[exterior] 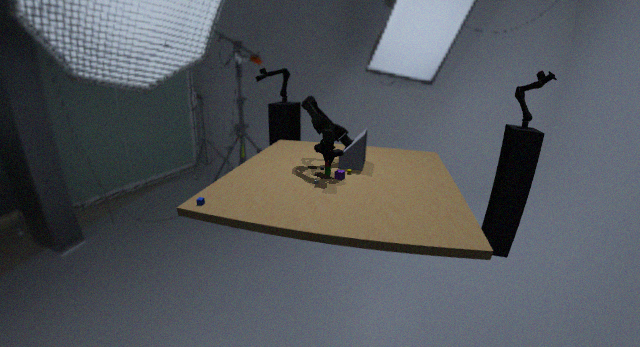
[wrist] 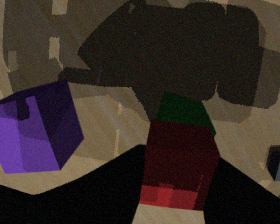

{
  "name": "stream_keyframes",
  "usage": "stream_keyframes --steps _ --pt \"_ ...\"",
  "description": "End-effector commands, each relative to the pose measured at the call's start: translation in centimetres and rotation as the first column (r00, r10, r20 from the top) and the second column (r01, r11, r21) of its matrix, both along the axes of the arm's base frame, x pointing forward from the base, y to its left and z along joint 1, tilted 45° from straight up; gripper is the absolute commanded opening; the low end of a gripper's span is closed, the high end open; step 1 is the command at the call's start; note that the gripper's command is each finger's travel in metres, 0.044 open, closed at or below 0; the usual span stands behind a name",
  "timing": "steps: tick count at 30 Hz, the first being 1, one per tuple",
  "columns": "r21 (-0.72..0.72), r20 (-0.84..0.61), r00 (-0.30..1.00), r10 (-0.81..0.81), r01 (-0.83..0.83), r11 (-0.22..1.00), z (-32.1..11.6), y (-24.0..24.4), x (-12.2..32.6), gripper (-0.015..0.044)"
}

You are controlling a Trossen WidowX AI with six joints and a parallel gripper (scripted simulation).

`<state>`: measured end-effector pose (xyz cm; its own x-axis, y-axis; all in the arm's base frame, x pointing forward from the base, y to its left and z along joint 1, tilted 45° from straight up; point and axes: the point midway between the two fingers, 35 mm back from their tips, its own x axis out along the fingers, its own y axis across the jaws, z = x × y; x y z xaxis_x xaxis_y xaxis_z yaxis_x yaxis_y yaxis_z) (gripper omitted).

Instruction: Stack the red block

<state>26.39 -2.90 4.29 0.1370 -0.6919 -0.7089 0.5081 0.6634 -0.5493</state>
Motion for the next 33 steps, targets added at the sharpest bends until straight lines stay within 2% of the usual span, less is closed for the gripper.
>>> stream_keyframes --steps 1,18,33 --pt "-0.004 -0.002 1.000 0.003 -0.003 1.000 -0.03 -0.06 -0.01 0.0000" --pt "-0.003 -0.002 1.000 0.003 -0.003 1.000 0.23 0.21 -0.06 0.0000" --pt "-0.002 -0.004 1.000 0.003 -0.003 1.000 -0.05 -0.01 -0.05 0.0394"
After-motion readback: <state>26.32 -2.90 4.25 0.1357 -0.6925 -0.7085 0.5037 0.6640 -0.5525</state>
